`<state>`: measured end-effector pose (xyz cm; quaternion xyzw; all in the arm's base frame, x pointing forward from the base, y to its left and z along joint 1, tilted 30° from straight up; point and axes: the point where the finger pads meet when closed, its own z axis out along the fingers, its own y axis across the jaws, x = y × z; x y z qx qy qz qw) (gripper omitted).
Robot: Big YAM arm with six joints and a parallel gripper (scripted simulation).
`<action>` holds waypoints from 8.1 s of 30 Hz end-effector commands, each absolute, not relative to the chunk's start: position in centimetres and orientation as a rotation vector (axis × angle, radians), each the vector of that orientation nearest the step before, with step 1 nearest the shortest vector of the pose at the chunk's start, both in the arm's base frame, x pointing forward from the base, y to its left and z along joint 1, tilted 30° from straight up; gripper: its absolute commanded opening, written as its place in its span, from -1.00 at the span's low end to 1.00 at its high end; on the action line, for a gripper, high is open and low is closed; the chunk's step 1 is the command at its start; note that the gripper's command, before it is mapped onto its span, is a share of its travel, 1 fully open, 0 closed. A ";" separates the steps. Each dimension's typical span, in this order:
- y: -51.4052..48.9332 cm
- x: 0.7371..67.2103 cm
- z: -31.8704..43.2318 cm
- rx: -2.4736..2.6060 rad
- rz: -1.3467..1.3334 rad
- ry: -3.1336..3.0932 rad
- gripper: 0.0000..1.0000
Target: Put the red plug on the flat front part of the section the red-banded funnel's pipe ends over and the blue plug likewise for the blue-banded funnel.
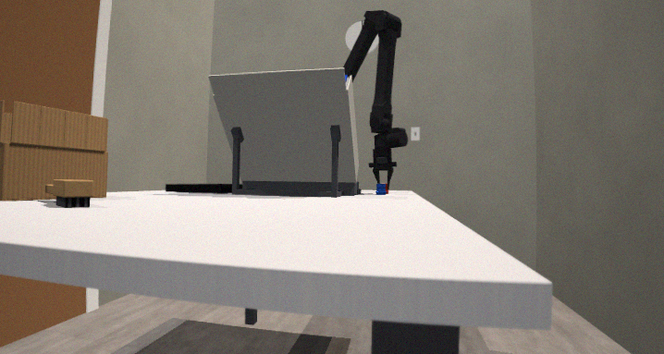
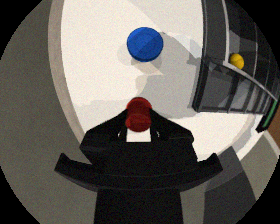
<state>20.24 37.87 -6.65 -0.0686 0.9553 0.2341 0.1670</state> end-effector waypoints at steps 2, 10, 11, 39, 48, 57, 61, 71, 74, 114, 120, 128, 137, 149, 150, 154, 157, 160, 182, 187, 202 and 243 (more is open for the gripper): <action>37.8 20.2 -6.5 -0.196 0.668 2.715 -1.00; 35.9 19.0 -2.6 -0.194 0.643 2.733 -1.00; 35.5 18.8 -1.9 -0.194 0.639 2.736 -1.00; 32.3 17.6 3.3 -0.187 0.613 2.756 -1.00; 24.0 20.4 0.5 -0.186 0.615 2.753 -1.00; 17.9 22.4 -1.6 -0.186 0.615 2.752 -1.00; 14.9 23.4 -2.7 -0.188 0.612 2.753 -1.00; 8.0 25.7 -5.1 -0.192 0.606 2.754 -1.00; 8.0 25.7 -5.1 -0.192 0.605 2.754 -1.00; 9.9 27.3 -9.8 -0.197 0.601 2.751 -1.00; 11.7 28.4 -13.2 -0.201 0.600 2.749 -1.00; 12.0 28.4 -13.9 -0.210 0.596 2.749 -1.00; 11.9 28.1 -13.9 -0.226 0.590 2.749 -1.00; 11.9 28.1 -13.9 -0.203 0.596 2.757 -1.00; 11.9 28.1 -13.9 -0.200 0.597 2.758 -1.00; 11.9 28.1 -13.9 -0.188 0.600 2.762 -1.00; 11.9 28.1 -13.9 -0.186 0.601 2.762 -1.00; 11.9 28.1 -13.9 -0.186 0.601 2.763 -1.00; 11.9 28.0 -13.9 -0.187 0.601 2.763 -1.00; 11.9 28.0 -13.9 -0.187 0.601 2.763 -1.00; 12.0 27.6 -14.2 -0.188 0.601 2.763 -1.00; 12.2 26.6 -14.8 -0.187 0.600 2.763 -1.00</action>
